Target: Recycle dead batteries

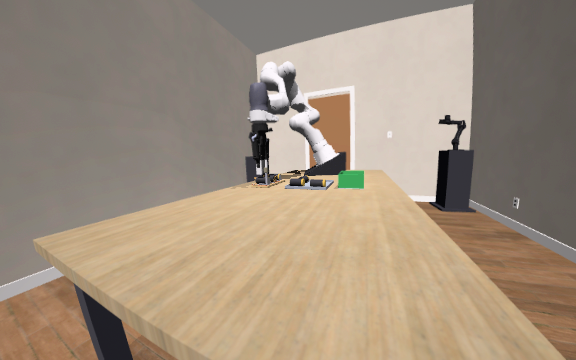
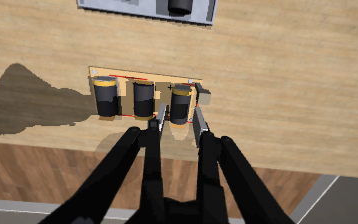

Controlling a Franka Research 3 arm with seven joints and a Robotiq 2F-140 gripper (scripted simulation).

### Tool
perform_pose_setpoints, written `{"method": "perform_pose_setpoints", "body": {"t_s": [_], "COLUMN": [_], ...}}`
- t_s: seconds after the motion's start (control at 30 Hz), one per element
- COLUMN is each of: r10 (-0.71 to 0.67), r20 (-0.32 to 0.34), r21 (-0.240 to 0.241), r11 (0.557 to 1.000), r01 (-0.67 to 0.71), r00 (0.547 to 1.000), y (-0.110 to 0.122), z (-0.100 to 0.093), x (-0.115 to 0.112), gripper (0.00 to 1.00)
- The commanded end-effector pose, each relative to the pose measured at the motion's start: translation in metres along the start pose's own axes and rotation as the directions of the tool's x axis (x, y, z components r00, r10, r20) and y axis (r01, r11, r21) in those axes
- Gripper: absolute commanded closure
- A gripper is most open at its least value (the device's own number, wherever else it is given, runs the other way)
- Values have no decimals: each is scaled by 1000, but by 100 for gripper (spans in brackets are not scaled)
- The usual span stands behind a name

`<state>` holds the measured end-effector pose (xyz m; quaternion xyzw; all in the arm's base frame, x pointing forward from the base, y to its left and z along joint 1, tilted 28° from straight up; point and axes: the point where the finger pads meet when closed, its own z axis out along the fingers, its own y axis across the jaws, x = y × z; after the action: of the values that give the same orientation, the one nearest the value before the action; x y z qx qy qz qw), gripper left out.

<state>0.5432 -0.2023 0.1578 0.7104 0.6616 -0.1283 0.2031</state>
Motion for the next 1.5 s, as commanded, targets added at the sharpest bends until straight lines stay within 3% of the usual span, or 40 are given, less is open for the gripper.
{"method": "perform_pose_setpoints", "body": {"t_s": [0.0, 0.17, 0.93, 0.97, 1.47], "r10": [-9, -9, -9, -9, -9], "r20": [-4, -4, -4, -4, -4], "r21": [-7, -7, -7, -7, -7], "r11": [1000, 1000, 1000, 1000, 1000], "r01": [9, 9, 9, 9, 9], "r00": [1000, 1000, 1000, 1000, 1000], "y": [2, 2, 2, 2, 2], "z": [10, 28, 38, 38, 38], "x": [1, 1, 1, 1, 1], "gripper": [71, 71, 71, 84, 84]}}
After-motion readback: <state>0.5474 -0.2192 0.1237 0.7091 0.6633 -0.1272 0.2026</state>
